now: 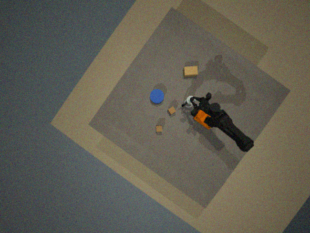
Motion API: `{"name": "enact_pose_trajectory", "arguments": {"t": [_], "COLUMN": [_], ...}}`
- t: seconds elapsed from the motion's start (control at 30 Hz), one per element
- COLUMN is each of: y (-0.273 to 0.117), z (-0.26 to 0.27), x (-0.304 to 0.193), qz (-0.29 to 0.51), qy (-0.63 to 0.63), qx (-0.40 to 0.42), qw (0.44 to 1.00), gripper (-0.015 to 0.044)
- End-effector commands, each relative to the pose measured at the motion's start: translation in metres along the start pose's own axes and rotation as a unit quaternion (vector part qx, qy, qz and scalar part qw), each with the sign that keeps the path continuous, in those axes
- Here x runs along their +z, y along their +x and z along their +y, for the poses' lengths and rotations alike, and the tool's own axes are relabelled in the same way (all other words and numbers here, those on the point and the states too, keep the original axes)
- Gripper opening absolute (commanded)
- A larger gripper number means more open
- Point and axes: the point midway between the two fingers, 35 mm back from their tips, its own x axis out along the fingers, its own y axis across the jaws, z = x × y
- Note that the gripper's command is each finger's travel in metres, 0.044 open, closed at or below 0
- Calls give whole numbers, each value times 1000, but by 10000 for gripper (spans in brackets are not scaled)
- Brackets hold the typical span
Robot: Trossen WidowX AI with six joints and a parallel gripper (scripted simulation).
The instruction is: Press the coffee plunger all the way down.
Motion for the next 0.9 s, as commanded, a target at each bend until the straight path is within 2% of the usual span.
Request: {"name": "enact_pose_trajectory", "arguments": {"t": [0.0,0.87], "y": [5,8], "z": [0,0], "x": [-8,-5], "qz": [15,15], "qy": [5,5], "qx": [0,0], "qw": [1000,1000], "gripper": [113,113]}}
